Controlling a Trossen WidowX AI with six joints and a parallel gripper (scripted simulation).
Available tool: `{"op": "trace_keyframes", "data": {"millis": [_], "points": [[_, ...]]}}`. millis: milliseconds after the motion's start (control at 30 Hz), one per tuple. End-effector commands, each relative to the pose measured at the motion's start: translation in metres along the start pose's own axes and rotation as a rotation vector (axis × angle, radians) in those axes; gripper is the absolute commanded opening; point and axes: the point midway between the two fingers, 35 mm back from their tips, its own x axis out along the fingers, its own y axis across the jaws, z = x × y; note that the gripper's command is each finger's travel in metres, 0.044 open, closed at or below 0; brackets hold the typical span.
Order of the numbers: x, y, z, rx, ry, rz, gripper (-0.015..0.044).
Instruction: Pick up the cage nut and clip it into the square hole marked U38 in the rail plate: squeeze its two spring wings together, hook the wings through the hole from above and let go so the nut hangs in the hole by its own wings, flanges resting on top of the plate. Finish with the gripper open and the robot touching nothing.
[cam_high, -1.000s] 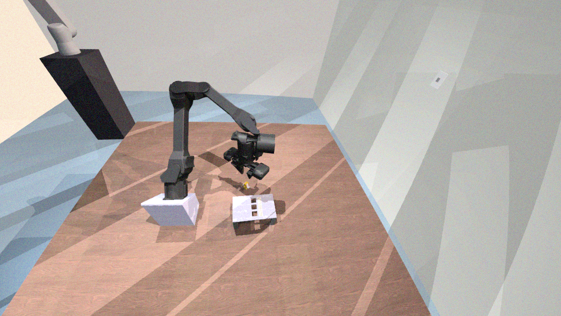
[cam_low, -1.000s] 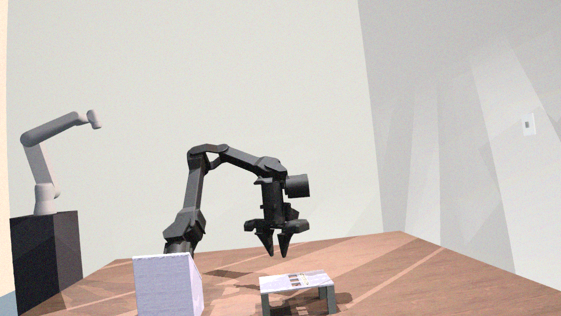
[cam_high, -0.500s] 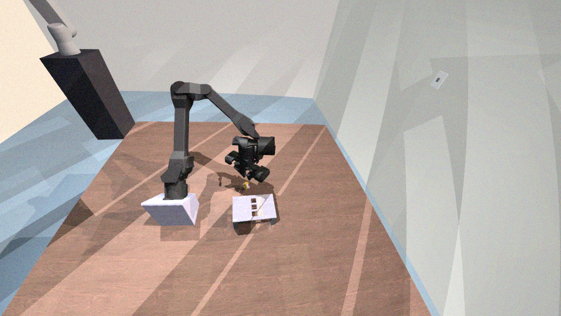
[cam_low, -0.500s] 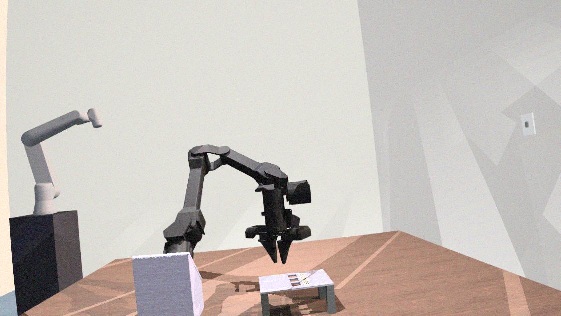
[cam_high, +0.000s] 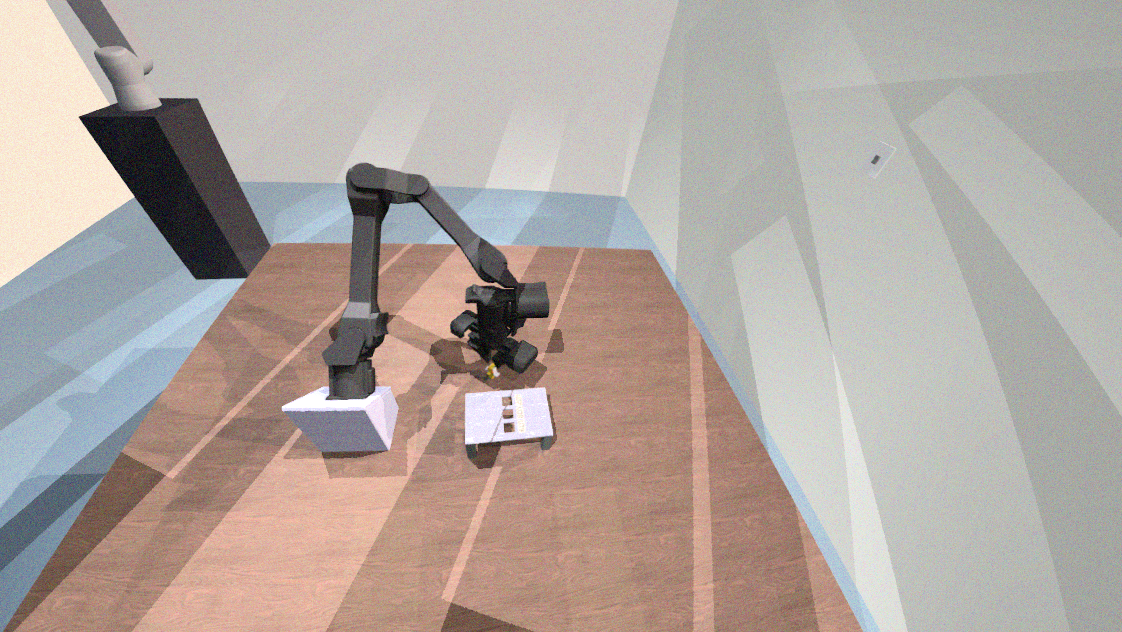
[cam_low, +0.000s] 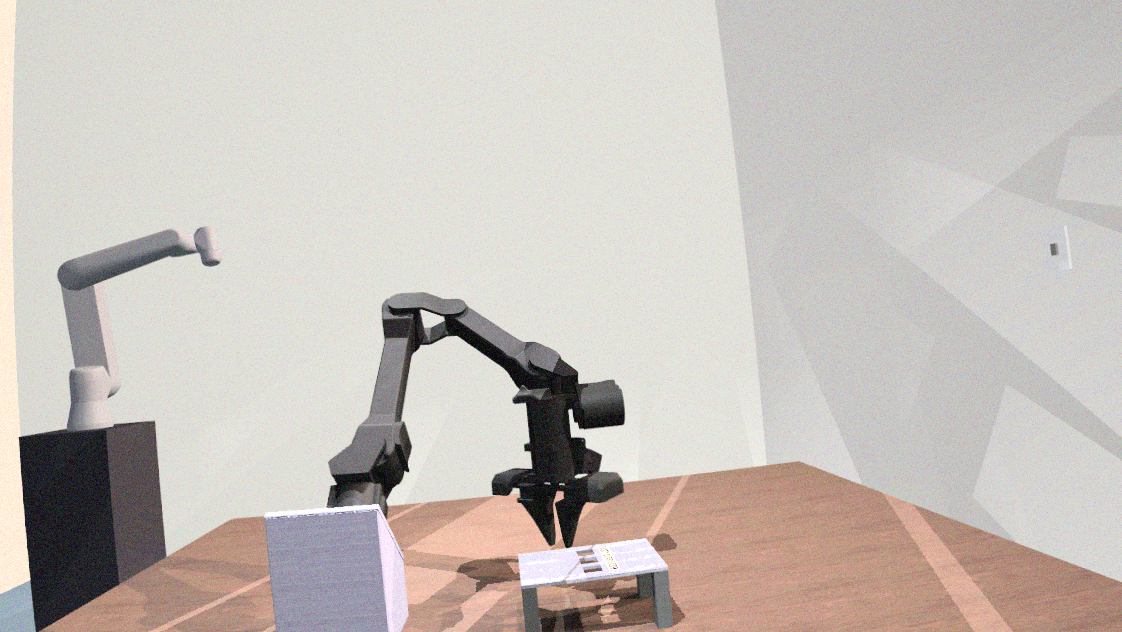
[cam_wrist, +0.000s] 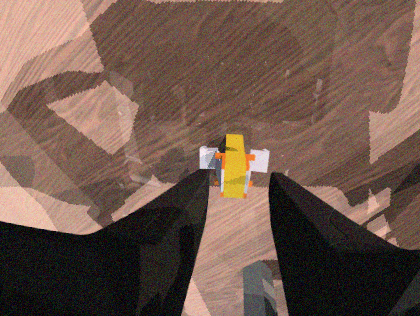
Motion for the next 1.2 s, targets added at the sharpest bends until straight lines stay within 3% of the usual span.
{"op": "trace_keyframes", "data": {"millis": [0, 1167], "points": [[0.0073, 0.0015, -0.0021, 0.009, 0.002, 0.007, 0.0120], [0.0142, 0.0019, -0.0021, 0.009, 0.001, 0.008, 0.0120]]}}
